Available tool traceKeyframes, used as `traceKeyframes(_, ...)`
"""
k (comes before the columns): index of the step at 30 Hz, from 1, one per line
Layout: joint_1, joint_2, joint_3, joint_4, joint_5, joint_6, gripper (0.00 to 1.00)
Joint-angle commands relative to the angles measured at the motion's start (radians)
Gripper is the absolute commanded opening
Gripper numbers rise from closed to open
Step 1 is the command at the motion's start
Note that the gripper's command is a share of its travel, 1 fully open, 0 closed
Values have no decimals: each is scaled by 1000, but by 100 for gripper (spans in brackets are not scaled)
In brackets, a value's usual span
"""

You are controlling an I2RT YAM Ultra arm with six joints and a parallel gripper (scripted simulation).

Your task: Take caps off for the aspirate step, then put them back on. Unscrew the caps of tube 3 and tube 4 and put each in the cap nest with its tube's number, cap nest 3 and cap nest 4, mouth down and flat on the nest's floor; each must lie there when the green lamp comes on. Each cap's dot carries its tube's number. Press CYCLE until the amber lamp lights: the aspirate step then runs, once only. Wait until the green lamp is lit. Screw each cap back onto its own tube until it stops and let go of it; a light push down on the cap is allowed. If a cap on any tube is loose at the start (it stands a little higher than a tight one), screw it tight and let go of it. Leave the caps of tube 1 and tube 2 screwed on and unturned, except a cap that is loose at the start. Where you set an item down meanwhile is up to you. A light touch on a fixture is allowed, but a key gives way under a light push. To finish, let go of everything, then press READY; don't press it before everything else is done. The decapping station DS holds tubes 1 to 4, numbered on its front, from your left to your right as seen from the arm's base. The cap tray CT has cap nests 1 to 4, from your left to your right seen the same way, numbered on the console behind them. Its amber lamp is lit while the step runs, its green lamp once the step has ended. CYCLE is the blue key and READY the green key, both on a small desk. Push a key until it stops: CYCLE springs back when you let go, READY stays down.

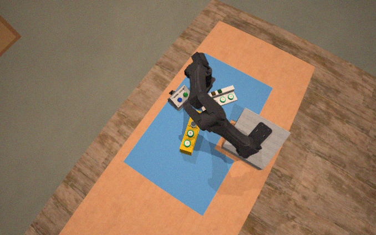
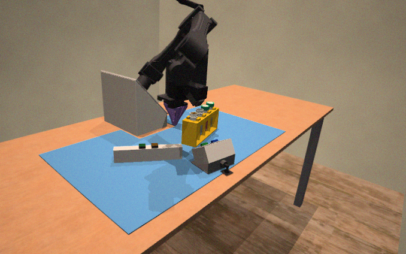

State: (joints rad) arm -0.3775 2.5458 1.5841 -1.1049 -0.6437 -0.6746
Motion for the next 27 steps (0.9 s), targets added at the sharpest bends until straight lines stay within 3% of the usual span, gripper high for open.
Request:
traceKeyframes(1, 39, -20, 55, -5, -47, 98, 0)
traceKeyframes(9, 169, 5, 225, -45, -96, 259, 0)
traceKeyframes(11, 169, 5, 225, -45, -96, 259, 0)
traceKeyframes(16, 233, 42, 359, -84, -115, 343, 0)
traceKeyframes(27, 233, 43, 359, -84, -115, 343, 0)
